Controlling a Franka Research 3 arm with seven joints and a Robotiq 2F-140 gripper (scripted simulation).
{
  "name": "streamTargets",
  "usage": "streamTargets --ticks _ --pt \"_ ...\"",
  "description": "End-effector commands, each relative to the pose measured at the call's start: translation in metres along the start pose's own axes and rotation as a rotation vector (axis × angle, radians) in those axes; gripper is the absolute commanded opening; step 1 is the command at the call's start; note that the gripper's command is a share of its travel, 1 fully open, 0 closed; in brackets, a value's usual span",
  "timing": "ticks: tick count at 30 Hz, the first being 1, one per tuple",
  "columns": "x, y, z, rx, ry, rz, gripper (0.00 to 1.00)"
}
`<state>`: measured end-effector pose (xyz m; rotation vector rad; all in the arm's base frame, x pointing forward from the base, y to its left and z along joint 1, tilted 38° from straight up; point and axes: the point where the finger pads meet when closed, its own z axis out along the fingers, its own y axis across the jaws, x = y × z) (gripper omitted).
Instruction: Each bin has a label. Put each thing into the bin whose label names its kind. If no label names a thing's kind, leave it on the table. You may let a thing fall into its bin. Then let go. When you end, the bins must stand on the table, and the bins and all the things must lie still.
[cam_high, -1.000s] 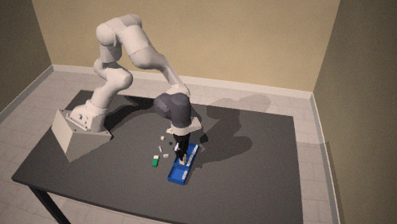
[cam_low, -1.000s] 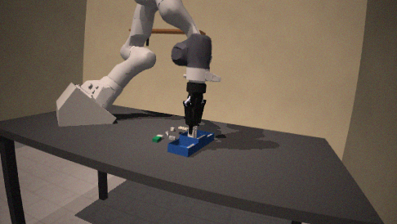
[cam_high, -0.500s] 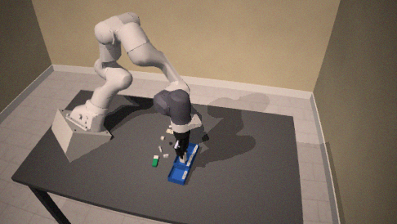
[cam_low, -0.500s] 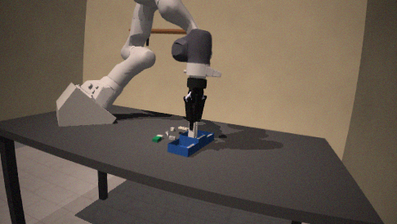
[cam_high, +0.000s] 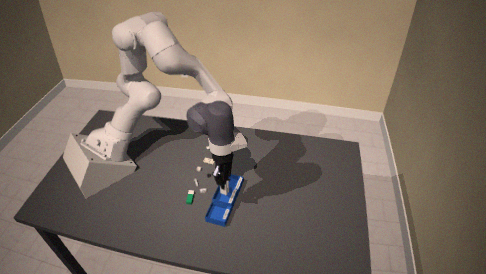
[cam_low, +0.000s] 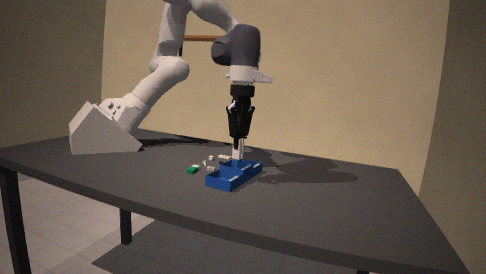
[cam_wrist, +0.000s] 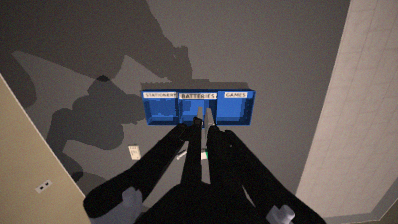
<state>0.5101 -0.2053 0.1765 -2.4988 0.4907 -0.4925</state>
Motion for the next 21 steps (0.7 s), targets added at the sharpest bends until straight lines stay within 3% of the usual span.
streamTargets --ticks 1,14,21 --pt "-0.006 -0.002 -0.006 0.005 -0.02 0.003 0.05" --pt "-0.006 -0.002 -0.006 0.005 -0.02 0.003 0.05" --pt "-0.01 -0.032 -0.006 0.005 -0.02 0.003 0.05"
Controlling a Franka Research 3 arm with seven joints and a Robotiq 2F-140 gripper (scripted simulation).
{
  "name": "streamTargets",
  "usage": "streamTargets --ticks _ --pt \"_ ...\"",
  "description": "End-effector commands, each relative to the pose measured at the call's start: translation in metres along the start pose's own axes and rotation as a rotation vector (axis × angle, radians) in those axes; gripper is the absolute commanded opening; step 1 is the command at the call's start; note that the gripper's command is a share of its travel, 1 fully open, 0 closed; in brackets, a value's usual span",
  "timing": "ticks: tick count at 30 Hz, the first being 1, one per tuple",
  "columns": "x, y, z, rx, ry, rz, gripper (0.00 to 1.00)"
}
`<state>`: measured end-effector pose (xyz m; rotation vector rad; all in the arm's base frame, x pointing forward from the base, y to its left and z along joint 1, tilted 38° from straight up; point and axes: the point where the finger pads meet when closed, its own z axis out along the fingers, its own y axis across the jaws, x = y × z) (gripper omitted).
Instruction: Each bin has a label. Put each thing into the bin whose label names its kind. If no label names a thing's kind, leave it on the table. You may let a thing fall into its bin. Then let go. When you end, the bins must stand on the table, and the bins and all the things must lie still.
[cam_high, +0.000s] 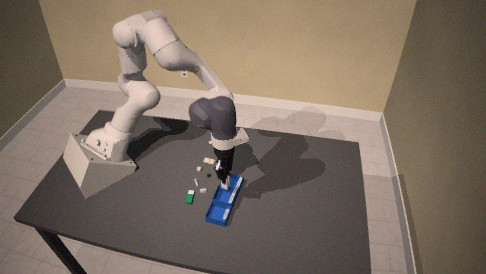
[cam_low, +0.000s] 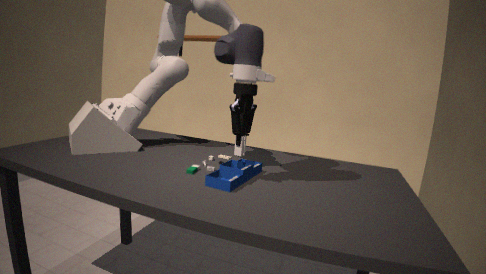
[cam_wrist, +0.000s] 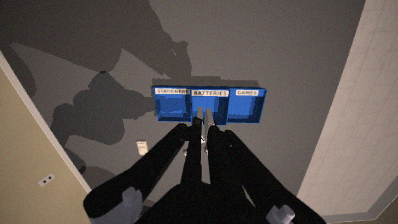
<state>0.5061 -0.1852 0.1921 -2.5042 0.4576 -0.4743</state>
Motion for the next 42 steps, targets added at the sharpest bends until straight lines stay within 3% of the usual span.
streamTargets --ticks 1,12,18,42 --pt "-0.001 -0.008 0.0 0.001 0.001 0.022 0.05" --pt "-0.007 -0.061 0.0 0.001 0.001 0.022 0.05" --pt "-0.007 -0.061 0.0 0.001 0.001 0.022 0.05" --pt "-0.007 -0.061 0.058 0.001 0.001 0.022 0.05"
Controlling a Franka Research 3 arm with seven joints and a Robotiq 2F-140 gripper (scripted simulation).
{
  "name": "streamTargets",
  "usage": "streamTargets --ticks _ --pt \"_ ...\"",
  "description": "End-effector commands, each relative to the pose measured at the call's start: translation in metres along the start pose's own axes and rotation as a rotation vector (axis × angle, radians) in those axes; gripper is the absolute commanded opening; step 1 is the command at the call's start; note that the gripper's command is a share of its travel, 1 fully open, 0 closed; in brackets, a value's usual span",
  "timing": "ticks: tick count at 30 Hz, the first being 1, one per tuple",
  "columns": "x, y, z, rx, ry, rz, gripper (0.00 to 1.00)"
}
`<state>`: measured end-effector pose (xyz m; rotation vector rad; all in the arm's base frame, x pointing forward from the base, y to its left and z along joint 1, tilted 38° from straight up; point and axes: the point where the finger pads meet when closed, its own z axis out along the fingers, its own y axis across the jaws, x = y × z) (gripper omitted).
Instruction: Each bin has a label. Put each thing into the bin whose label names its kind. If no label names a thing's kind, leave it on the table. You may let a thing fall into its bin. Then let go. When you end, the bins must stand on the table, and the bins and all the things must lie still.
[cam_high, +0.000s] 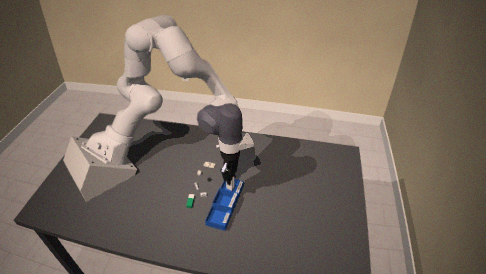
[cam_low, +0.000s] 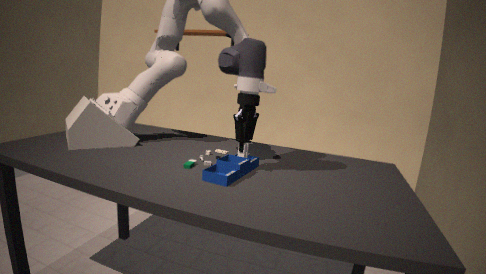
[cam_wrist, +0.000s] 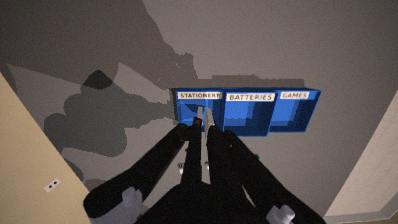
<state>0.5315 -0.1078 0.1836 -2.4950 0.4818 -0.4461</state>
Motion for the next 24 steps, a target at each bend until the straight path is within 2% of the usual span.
streamTargets --ticks 1,24 --pt "0.0051 0.0007 0.0068 -0.002 0.016 -0.003 0.05" --pt "0.0051 0.0007 0.0068 -0.002 0.016 -0.003 0.05"
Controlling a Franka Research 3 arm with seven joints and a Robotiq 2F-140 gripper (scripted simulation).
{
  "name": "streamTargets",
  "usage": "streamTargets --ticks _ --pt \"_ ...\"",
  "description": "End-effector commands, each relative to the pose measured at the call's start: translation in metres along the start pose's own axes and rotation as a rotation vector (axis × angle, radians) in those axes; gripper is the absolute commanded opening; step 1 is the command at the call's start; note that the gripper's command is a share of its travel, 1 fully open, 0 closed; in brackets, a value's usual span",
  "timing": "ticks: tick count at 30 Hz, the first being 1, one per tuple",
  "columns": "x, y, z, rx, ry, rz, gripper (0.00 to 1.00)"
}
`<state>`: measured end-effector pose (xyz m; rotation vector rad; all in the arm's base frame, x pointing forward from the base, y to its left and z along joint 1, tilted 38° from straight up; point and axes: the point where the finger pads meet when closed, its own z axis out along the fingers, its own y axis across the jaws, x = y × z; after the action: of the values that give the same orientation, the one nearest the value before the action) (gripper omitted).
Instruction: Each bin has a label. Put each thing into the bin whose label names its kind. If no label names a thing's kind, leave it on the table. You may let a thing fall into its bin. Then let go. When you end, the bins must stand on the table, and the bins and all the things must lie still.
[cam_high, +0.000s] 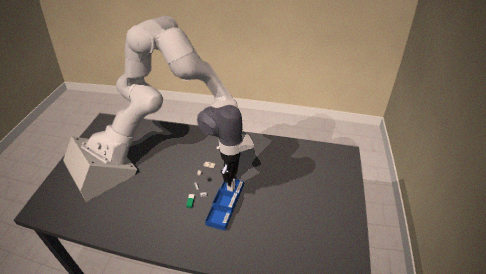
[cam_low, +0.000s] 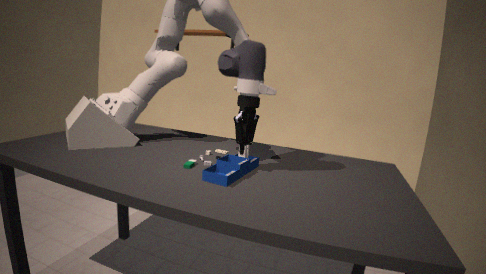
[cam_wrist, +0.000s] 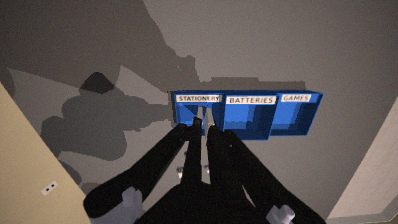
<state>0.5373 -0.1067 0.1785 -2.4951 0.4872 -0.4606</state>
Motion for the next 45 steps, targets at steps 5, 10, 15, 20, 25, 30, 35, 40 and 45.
streamTargets --ticks 5,10,15,20,25,30,35,40,45 --pt "0.001 0.0 0.0 0.0 0.004 -0.003 0.05" --pt "0.001 0.0 0.0 0.0 0.004 -0.003 0.05" --pt "0.001 0.0 0.0 0.0 0.004 -0.003 0.05" --pt "0.001 0.0 0.0 0.0 0.004 -0.003 0.05" --pt "0.001 0.0 0.0 0.0 0.004 -0.003 0.05" --pt "0.001 0.0 0.0 0.0 0.004 -0.003 0.05" --pt "0.001 0.0 -0.003 0.0 0.004 -0.003 0.05" --pt "0.001 0.0 -0.007 0.0 0.004 -0.003 0.05" --pt "0.001 0.0 -0.013 0.0 0.004 -0.003 0.05"
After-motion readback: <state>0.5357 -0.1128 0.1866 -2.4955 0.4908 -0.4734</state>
